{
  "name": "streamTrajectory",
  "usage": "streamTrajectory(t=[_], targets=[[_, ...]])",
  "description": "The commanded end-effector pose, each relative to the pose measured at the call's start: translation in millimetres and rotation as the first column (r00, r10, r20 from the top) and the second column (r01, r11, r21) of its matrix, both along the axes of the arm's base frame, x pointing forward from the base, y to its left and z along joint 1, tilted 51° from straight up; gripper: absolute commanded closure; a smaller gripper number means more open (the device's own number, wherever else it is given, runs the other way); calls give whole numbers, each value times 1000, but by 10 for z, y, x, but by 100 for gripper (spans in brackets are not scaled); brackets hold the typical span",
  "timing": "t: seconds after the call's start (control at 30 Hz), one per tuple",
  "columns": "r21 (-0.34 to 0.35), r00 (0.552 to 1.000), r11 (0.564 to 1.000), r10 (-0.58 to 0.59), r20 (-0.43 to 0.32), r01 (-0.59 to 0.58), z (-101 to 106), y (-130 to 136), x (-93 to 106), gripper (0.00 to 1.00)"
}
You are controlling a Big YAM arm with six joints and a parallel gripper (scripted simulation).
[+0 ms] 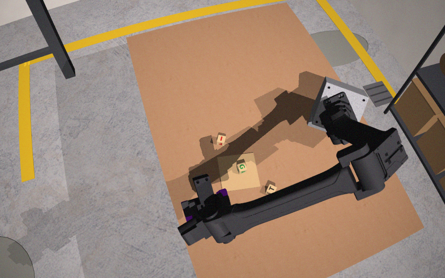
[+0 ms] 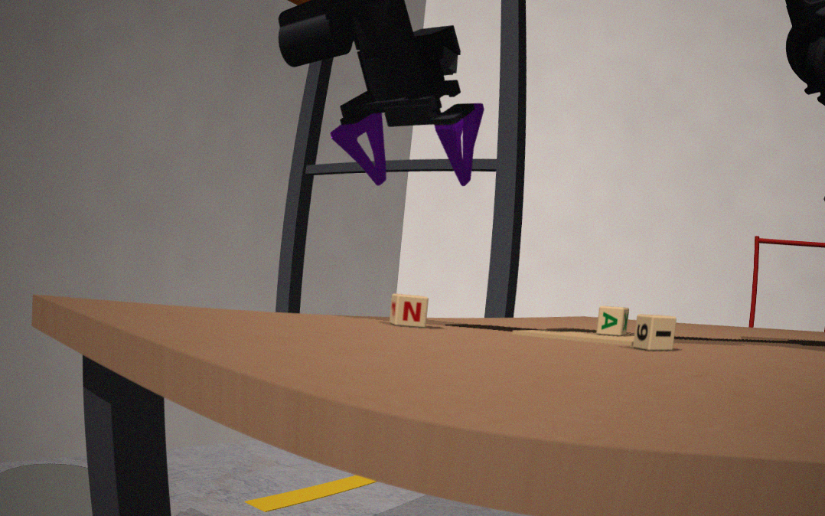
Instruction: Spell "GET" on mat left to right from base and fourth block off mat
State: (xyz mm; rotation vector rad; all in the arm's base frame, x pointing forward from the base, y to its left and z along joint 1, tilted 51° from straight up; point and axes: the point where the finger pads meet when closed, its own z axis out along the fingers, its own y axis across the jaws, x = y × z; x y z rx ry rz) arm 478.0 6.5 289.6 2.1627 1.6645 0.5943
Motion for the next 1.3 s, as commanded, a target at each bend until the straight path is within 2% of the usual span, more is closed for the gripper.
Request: streamTrajectory(t=[0.0, 0.7, 0.8, 0.87, 0.93, 1.1, 1.17, 1.27], targets=[[-8, 1000, 1000, 11, 14, -10, 134, -17, -10, 0], [-8, 1000, 1000, 11, 14, -10, 134, -17, -10, 0], [-7, 999, 1000, -6, 36, 7, 111, -115, -70, 0], [-7, 999, 1000, -6, 35, 6, -3, -158, -164, 0], [-8, 999, 1000, -6, 33, 6, -203, -227, -330, 0], [-10, 1000, 1000, -4, 27, 5, -922, -405, -939, 0], [-10, 1000, 1000, -4, 27, 5, -922, -405, -939, 0], [-11, 1000, 1000, -3, 25, 4, -1283, -459, -1250, 0]])
